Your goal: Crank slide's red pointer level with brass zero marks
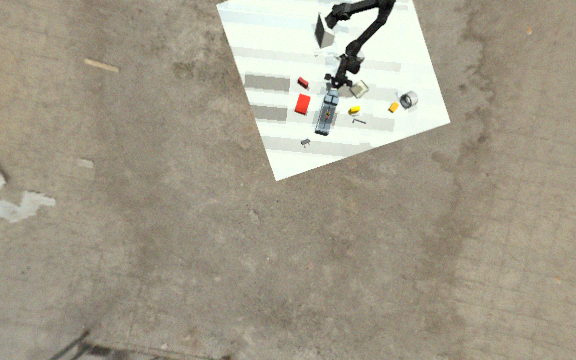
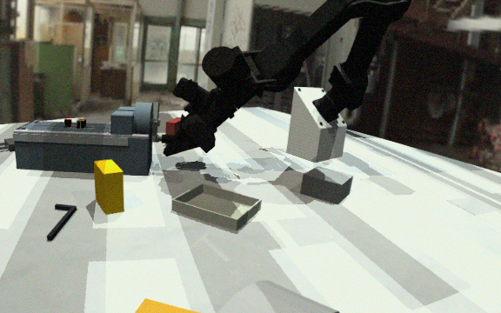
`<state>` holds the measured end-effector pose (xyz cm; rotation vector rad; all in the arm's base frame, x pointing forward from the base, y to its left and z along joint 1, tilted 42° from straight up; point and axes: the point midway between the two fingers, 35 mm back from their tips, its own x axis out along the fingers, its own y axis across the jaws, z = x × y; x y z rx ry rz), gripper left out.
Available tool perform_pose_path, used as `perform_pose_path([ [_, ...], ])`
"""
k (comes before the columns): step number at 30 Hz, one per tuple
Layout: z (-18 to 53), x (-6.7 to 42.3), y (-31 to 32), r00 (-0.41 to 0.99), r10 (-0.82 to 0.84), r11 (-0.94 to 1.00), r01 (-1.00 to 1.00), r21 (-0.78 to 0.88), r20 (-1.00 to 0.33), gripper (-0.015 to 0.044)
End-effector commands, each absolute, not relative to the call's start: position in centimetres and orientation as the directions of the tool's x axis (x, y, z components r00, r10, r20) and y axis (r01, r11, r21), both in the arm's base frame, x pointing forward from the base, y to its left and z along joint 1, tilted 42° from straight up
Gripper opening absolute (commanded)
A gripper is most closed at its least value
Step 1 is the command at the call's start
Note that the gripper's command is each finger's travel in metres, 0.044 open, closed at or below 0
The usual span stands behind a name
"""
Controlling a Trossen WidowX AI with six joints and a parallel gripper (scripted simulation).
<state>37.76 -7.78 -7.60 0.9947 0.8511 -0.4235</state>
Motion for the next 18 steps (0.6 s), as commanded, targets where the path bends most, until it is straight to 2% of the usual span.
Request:
perform_pose_path([
  [1,-6.91,38.31,-7.47,0.631,0.068,0.506,0.646,0.571,-0.773,0.0000],
  [18,-6.74,38.38,-7.44,0.631,0.068,0.506,0.646,0.571,-0.773,0.0000],
])
